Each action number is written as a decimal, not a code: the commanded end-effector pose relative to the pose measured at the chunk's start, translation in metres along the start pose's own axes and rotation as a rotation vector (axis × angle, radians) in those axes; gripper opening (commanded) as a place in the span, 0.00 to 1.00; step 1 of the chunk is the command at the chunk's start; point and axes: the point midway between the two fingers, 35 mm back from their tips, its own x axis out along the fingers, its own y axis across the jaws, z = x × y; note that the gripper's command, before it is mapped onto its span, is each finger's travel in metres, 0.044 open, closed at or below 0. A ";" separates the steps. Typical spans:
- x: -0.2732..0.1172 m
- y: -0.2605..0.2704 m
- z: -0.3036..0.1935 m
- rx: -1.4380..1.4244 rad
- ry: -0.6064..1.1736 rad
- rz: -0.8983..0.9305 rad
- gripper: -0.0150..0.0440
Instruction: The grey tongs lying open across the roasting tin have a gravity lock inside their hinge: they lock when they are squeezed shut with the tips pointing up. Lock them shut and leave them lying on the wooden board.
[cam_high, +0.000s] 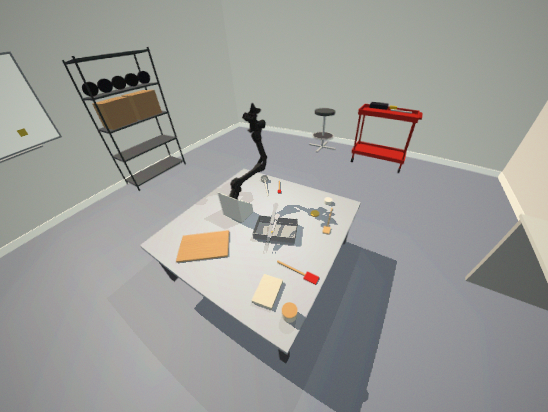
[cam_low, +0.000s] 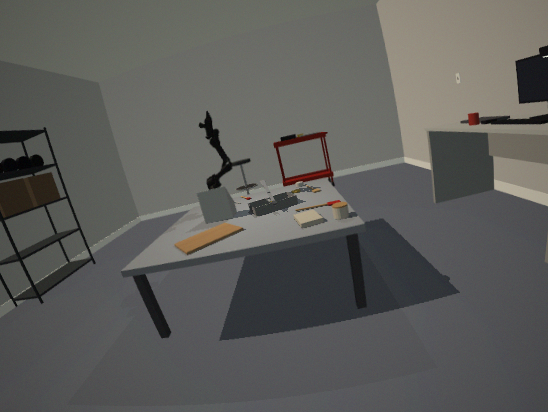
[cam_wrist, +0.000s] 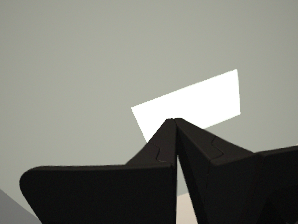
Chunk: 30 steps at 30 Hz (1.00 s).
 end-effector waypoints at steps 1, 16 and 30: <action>0.017 -0.036 0.011 0.036 0.017 -0.084 0.00; 0.059 -0.190 -0.004 0.146 0.182 -0.443 0.00; 0.052 -0.304 -0.058 0.172 0.351 -0.716 0.00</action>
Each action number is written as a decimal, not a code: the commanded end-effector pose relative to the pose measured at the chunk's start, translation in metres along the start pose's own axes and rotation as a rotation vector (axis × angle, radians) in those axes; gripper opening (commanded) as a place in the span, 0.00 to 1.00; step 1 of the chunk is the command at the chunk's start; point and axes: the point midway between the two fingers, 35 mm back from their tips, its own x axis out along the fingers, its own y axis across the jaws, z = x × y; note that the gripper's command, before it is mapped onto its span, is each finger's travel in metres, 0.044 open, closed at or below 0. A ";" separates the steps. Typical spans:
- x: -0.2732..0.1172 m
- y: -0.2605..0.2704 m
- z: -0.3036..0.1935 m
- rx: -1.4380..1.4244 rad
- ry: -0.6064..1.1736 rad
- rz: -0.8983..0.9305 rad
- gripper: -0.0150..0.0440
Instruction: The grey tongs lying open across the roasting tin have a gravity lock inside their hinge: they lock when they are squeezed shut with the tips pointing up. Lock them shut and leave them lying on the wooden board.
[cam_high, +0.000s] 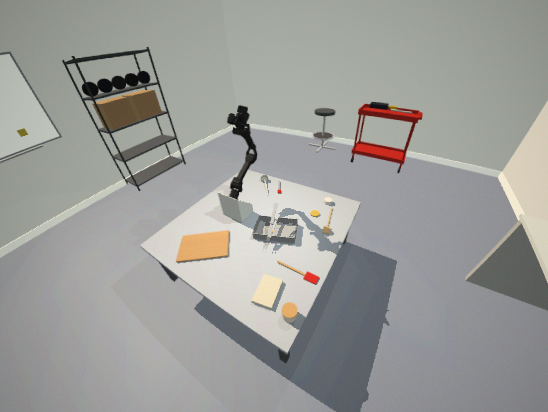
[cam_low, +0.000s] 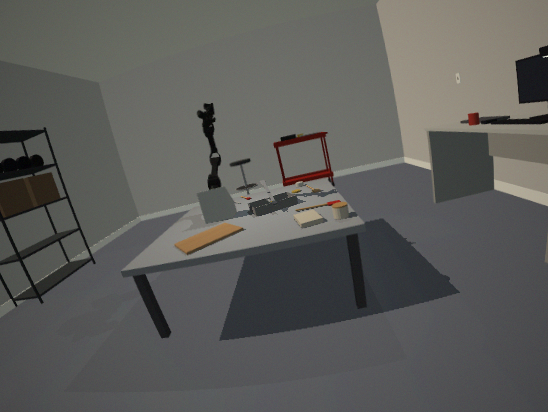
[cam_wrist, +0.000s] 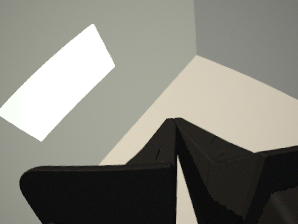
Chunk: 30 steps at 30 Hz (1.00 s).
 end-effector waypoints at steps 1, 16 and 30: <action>0.023 -0.036 -0.015 0.005 0.057 -0.094 0.00; 0.081 -0.228 -0.106 -0.084 0.410 -0.599 0.00; 0.032 -0.406 -0.214 -0.223 0.836 -1.056 0.00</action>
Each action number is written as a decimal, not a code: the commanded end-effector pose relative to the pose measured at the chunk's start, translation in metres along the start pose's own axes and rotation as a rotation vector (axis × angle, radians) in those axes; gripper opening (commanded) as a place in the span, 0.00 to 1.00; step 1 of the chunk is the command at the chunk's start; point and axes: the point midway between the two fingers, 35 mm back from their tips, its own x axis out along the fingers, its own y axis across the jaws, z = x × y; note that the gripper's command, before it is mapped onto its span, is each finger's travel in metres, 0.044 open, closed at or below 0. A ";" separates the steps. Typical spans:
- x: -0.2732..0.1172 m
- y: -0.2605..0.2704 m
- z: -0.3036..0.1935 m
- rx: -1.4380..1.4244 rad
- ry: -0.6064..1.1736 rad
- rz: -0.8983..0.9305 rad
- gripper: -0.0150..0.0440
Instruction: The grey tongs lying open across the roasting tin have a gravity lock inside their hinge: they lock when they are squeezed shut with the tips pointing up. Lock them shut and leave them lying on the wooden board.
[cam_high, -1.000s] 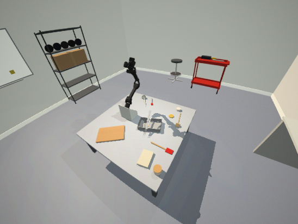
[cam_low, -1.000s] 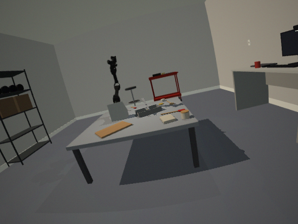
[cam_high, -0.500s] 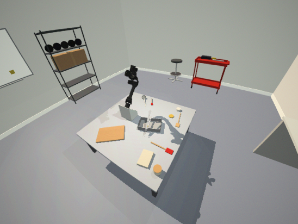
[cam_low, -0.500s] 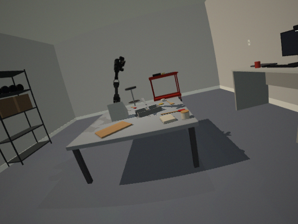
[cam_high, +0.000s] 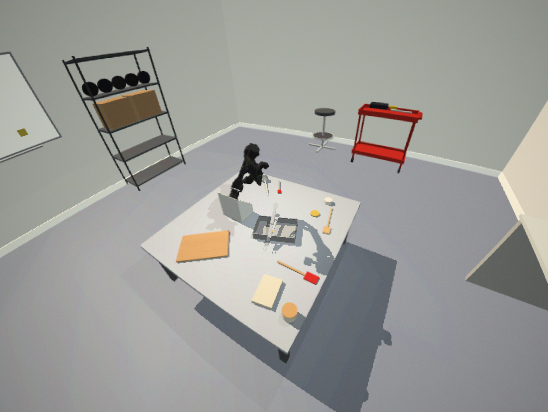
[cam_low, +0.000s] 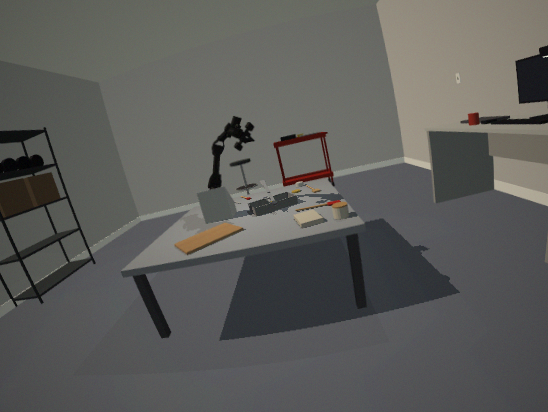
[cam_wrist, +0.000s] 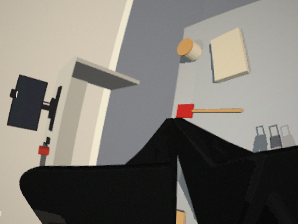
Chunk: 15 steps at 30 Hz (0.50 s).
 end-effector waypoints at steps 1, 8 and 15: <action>0.049 -0.042 -0.038 -0.063 0.148 -0.162 0.00; 0.103 -0.111 -0.101 -0.159 0.384 -0.401 0.00; 0.129 -0.192 -0.166 -0.246 0.634 -0.646 0.00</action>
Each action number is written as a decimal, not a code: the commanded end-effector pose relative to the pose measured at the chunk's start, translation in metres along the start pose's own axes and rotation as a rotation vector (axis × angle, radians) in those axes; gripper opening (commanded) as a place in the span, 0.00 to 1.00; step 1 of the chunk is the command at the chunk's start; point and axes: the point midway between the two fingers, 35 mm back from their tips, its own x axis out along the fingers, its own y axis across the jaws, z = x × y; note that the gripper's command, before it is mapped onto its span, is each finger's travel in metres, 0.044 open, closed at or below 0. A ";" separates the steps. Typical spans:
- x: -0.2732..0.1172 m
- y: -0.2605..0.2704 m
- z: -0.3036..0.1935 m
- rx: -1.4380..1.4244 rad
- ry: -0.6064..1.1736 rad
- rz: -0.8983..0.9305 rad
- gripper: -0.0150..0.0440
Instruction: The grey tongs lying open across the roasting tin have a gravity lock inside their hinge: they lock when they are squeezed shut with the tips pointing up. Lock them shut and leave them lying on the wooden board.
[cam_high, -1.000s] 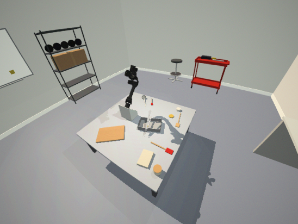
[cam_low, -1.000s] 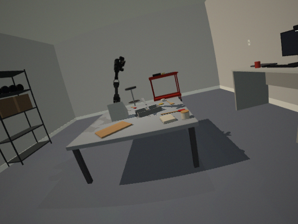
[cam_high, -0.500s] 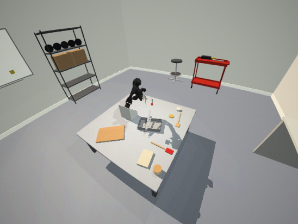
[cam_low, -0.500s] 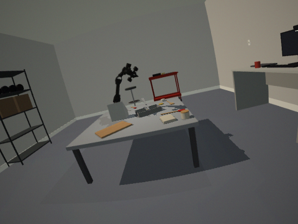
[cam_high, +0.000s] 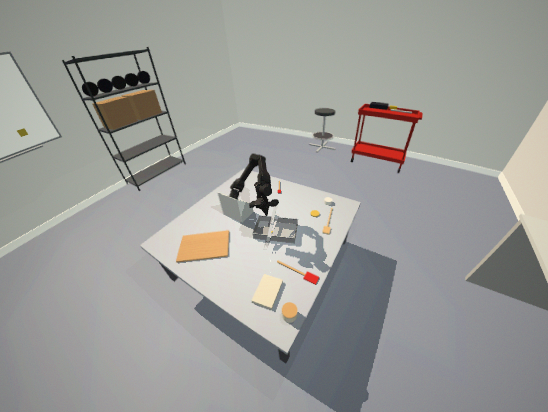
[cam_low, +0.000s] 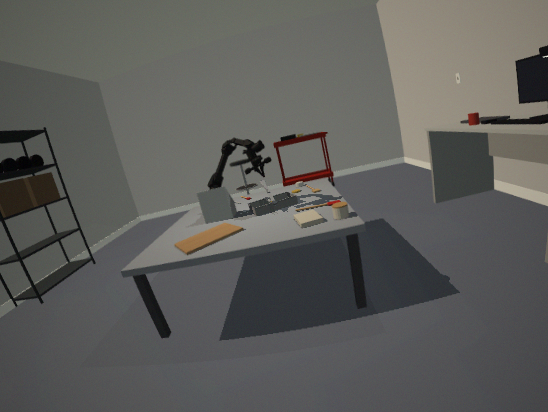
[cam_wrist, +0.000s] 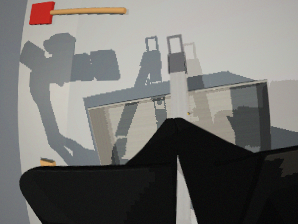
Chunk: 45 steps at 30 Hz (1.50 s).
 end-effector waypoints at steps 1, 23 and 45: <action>0.057 -0.032 -0.035 -0.050 0.178 -0.164 0.00; 0.091 -0.050 -0.055 -0.074 0.258 -0.239 0.00; 0.124 -0.059 -0.064 -0.074 0.260 -0.239 0.00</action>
